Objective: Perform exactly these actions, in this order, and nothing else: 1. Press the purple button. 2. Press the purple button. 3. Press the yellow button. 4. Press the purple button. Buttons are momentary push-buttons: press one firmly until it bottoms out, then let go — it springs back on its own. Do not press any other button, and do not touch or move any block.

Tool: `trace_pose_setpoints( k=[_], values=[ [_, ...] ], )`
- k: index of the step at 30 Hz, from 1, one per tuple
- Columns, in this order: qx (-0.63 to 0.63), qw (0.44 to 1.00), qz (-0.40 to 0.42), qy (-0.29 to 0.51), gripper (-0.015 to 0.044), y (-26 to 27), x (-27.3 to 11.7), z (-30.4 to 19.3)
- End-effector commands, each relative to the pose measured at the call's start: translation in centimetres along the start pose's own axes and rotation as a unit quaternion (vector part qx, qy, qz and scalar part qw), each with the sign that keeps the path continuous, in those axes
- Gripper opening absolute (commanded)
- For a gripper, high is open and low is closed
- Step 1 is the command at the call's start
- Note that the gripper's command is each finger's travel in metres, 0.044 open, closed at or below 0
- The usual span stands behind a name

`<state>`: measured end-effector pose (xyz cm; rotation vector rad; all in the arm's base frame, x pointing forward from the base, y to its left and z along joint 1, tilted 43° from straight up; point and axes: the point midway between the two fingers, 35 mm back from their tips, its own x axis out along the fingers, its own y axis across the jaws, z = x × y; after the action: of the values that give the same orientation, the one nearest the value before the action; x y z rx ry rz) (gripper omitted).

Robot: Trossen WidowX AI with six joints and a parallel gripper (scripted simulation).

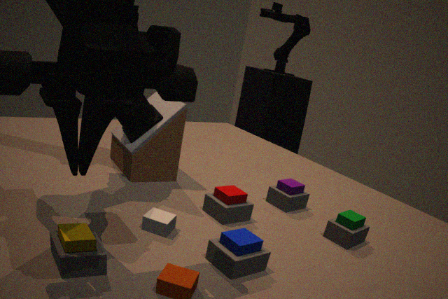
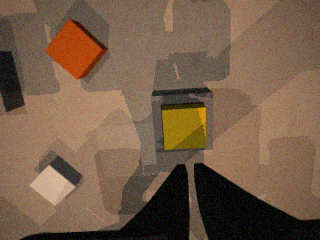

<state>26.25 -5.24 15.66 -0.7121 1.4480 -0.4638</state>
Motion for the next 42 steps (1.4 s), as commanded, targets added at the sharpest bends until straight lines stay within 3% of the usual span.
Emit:
trace_pose_setpoints(
  k=[1, 6, 15, 28, 37, 42],
  values=[
    [0.005, 1.000, 0.000, -0.005, 0.0020, -0.2, -2.8, 0.1],
    [0.004, 1.000, 0.005, -0.007, 0.0020, 1.0, -2.9, 0.6],
    [-0.006, 0.999, 0.046, -0.015, 0.0020, 16.7, -4.7, 2.9],
    [0.001, 1.000, 0.017, -0.003, 0.0020, 34.8, -3.6, -5.9],
    [0.004, 1.000, 0.011, -0.004, 0.0020, 35.9, -2.9, -6.9],
    [0.004, 1.000, 0.010, -0.004, 0.0020, 36.0, 2.8, -6.8]
  ],
)
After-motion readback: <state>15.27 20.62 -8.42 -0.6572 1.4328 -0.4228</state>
